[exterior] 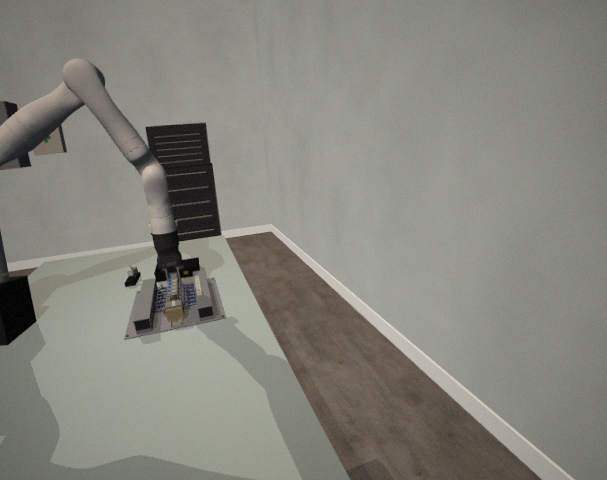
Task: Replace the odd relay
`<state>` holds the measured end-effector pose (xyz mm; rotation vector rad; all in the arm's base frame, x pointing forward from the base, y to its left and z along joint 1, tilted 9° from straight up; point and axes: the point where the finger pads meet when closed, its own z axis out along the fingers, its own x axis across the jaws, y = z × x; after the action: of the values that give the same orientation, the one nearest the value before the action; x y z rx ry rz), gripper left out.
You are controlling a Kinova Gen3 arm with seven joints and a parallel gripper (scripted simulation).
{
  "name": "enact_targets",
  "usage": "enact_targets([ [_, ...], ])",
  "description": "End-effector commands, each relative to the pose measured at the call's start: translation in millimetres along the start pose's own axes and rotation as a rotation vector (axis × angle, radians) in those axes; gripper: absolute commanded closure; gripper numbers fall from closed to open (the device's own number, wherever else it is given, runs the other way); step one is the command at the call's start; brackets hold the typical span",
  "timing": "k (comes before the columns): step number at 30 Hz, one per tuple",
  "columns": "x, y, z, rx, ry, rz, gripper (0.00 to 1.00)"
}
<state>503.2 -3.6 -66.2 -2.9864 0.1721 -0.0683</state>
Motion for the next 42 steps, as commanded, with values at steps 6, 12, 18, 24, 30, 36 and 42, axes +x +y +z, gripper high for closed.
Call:
enact_targets([
  [6,0.6,0.0,0.2,0.0,0.002,0.0,1.0],
  [12,0.8,0.1,-0.6,0.0,0.002,0.0,1.0],
  [18,0.7,0.1,0.0,0.0,0.002,0.0,1.0],
  [24,0.5,0.0,0.7,0.0,0.002,0.0,1.0],
  [30,0.9,0.1,0.0,0.0,0.003,0.0,1.0],
  [36,0.9,0.1,2.0,0.0,0.003,0.0,1.0],
  [42,0.9,0.1,4.0,0.0,0.003,0.0,1.0],
])
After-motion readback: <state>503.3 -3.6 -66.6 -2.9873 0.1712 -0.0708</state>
